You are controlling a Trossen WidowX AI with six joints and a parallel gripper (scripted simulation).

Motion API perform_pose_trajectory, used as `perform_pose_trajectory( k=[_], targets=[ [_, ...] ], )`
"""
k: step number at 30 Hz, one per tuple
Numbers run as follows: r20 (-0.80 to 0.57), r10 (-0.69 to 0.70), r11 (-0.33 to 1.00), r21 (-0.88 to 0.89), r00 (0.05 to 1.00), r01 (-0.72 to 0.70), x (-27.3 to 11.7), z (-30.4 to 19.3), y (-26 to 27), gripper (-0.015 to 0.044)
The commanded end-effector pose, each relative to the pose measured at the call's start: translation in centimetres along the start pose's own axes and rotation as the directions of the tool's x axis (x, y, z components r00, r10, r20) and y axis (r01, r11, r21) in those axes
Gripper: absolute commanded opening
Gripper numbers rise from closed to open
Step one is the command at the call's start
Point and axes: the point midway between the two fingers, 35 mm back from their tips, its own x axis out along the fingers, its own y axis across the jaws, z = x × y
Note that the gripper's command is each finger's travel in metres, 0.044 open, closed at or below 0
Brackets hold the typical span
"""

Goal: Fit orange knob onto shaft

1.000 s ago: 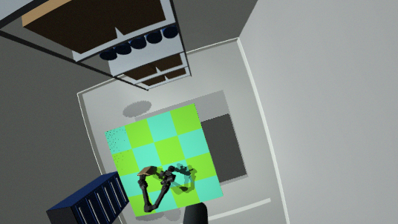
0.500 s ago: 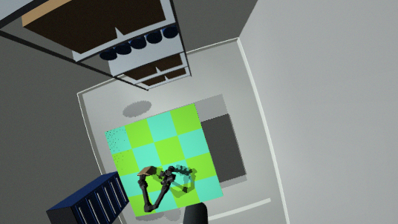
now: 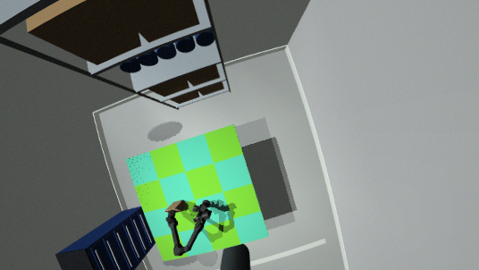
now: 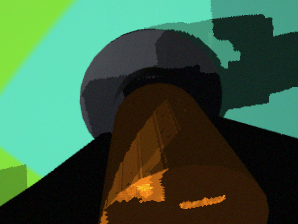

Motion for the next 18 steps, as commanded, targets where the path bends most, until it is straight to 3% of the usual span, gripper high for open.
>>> perform_pose_trajectory(
  k=[1, 14, 18],
  targets=[
    [-0.003, -0.001, 1.000, 0.022, 1.000, 0.002, 0.34, -0.06, 0.07, 0.0000],
    [-0.001, 0.000, 1.000, -0.001, 1.000, 0.000, 0.58, -0.01, 0.09, 0.0000],
    [-0.001, 0.000, 1.000, -0.001, 1.000, 0.000, 0.58, -0.01, 0.09, 0.0105]
  ],
)
